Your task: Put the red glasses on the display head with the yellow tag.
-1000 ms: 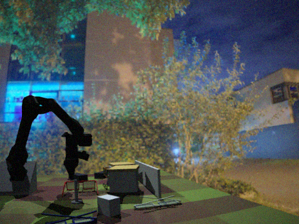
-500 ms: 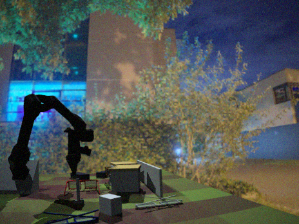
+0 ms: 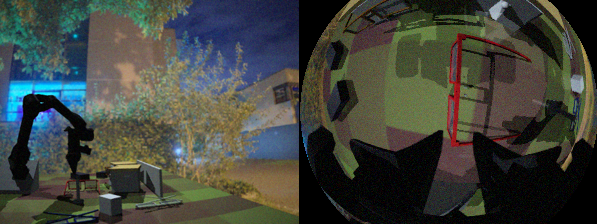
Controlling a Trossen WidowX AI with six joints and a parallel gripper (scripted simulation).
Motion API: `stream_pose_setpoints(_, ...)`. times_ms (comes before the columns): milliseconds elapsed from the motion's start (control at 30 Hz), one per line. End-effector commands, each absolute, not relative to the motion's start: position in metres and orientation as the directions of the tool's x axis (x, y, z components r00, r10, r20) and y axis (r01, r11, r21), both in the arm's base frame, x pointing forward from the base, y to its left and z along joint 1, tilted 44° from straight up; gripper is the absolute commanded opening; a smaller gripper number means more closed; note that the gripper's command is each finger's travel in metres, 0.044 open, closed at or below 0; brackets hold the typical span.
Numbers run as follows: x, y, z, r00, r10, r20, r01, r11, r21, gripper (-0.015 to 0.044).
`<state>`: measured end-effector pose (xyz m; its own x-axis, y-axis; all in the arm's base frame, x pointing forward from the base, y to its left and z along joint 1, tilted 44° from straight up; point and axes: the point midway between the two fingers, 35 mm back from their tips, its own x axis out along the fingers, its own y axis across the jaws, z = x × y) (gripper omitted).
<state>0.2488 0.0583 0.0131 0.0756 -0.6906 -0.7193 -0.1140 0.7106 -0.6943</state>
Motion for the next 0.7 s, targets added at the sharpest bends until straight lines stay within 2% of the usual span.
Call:
stream_pose_setpoints(0, 0.249, 0.057, 0.012, 0.073, -0.688, -0.722, -0.108, 0.714, -0.692, 0.014)
stream_pose_setpoints(667, 0.253, 0.035, -0.012, 0.074, -0.688, -0.722, -0.108, 0.714, -0.692, 0.014)
